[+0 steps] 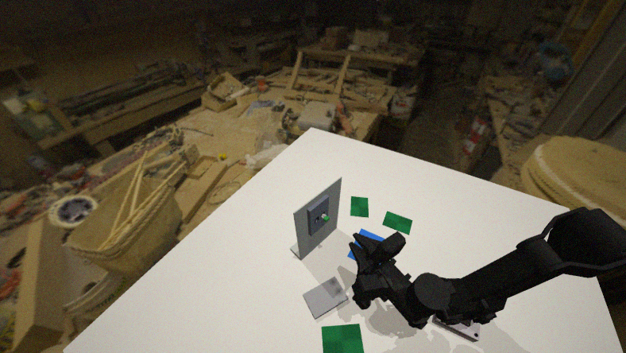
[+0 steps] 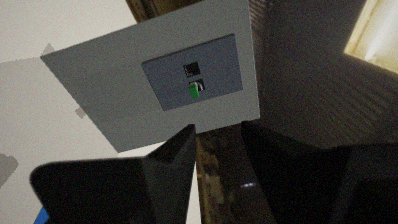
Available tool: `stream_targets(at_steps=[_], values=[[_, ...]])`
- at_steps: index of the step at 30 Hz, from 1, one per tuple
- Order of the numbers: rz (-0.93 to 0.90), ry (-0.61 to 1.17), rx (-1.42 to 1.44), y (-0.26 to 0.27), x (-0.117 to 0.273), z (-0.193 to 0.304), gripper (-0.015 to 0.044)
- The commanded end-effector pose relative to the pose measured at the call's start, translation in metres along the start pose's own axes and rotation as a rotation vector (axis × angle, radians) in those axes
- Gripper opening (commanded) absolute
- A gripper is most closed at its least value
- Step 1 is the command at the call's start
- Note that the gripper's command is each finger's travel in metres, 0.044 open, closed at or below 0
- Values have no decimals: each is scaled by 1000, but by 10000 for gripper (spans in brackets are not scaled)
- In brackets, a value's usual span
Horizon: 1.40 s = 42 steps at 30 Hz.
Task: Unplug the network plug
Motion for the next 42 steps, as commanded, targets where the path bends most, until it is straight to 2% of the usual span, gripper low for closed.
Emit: stream_targets(at_steps=[1,8,21,42], values=[[11,46,147,11,12,11,156],[15,63,206,15,17,16,156],[19,62,205,17,-38,5,156],[21,62,204,18,-69,-3,156]])
Point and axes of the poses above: the point midway between the two fingers, 35 mm back from their tips, its own x axis back along the fingers, its own y axis across the jaws, z = x × y, the point moved 1 cm from there along x, back along the fingers, and after that the axes turned 6 degrees about -x, right-handed, at the moved point
